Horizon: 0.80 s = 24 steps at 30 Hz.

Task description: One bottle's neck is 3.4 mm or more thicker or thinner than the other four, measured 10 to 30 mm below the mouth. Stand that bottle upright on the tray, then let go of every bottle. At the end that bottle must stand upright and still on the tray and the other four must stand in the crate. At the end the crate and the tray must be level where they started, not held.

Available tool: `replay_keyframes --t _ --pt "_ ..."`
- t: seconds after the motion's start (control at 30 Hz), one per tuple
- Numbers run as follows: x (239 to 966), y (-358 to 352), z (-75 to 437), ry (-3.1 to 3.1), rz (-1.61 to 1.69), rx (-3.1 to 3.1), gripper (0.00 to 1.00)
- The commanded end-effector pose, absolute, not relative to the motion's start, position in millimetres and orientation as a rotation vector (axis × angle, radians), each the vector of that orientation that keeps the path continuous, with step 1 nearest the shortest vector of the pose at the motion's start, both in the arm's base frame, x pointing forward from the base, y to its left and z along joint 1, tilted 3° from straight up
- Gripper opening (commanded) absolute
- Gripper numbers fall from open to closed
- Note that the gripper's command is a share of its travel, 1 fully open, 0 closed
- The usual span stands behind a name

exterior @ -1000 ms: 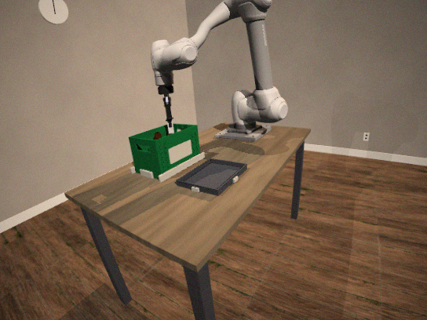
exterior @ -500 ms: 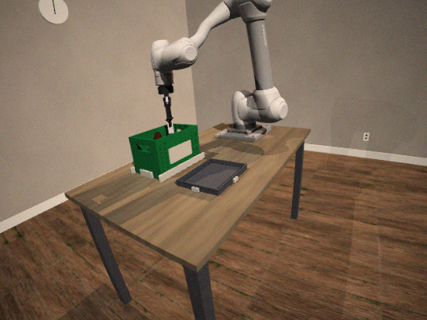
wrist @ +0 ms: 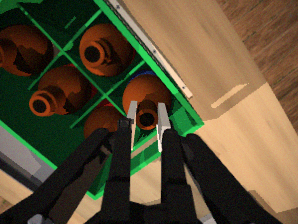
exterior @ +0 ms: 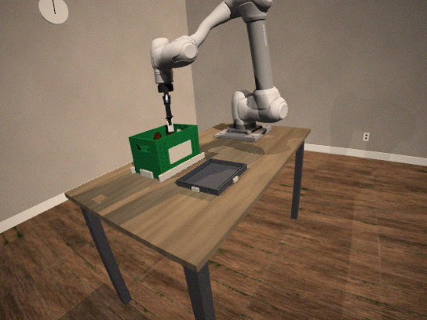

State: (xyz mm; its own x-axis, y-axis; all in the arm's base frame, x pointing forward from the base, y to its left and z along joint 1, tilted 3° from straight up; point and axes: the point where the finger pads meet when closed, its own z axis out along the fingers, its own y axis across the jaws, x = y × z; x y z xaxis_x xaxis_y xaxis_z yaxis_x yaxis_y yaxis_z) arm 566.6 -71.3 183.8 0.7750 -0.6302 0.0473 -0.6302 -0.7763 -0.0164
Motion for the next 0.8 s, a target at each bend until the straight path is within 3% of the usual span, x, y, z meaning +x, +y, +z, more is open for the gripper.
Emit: replay_keyframes --t 0.0,0.77 --pt "566.6 -71.2 186.5 -1.051 0.079 2.959 0.0" --pt "566.7 -69.8 209.6 -1.051 0.079 2.959 0.0"
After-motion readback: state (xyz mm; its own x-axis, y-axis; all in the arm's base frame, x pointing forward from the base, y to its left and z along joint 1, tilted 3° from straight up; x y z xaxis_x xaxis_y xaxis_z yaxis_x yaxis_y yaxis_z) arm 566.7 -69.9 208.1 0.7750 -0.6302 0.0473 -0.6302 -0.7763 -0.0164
